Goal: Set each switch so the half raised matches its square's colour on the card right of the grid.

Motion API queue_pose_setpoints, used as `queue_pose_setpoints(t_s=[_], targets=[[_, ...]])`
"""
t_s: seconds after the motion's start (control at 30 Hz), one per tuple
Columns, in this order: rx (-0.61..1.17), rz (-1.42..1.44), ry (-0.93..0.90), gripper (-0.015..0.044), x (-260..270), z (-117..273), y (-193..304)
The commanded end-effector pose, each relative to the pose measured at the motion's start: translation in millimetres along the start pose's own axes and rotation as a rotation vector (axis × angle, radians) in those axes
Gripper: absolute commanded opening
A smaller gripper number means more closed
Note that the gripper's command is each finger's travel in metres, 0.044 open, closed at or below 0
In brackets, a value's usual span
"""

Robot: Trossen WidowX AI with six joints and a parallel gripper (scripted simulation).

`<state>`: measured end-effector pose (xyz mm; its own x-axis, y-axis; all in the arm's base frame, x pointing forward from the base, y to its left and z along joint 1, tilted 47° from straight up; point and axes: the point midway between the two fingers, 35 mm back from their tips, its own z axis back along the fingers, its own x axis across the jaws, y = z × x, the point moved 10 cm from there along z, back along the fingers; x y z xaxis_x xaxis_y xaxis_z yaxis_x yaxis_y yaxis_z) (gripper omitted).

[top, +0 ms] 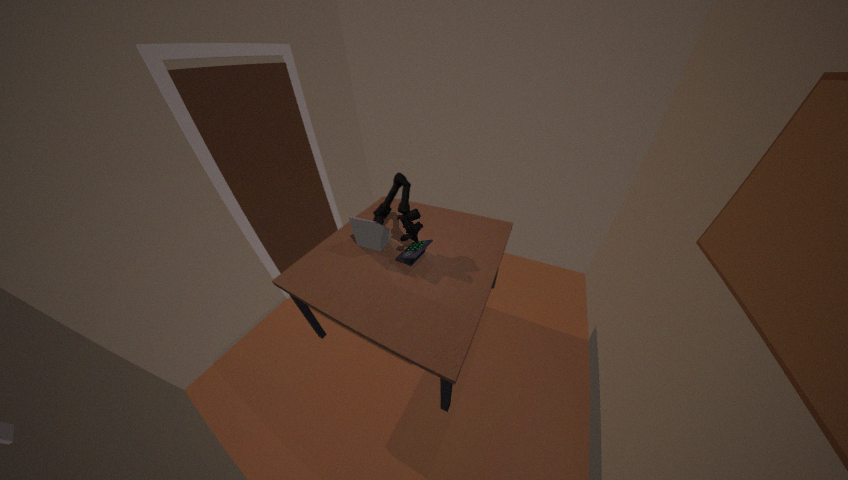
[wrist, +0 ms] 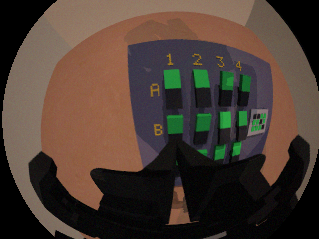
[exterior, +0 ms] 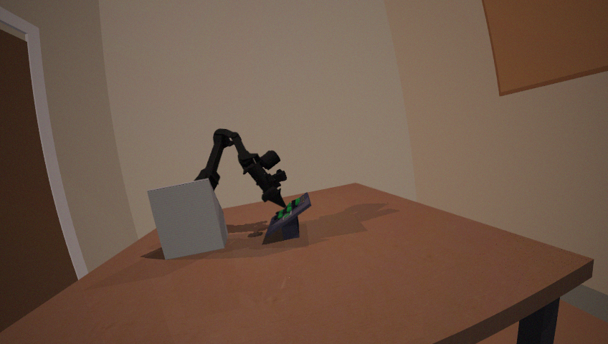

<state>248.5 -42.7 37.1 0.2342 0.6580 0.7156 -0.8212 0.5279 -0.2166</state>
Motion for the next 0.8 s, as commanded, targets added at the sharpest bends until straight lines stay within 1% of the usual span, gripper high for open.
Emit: queue_pose_setpoints(t_s=[0.0, 0.13, 0.2, 0.37, 0.6, 0.7, 0.77], targets=[[0.002, 0.005, 0.004, 0.0, -0.8, 13.9, -3.7], [0.018, 0.002, 0.007, 0.0, -0.7, 56.8, -6.6], [0.019, 0.001, 0.005, 0.0, -0.2, 64.0, -6.2], [0.02, 0.001, 0.008, 0.0, -7.2, 63.9, -7.4], [0.018, 0.004, 0.01, 0.0, -77.2, 64.9, -6.7], [0.017, 0.004, 0.01, 0.0, -79.1, 63.4, -6.3], [0.008, 0.004, 0.011, 0.0, -79.7, 51.5, -5.3]])
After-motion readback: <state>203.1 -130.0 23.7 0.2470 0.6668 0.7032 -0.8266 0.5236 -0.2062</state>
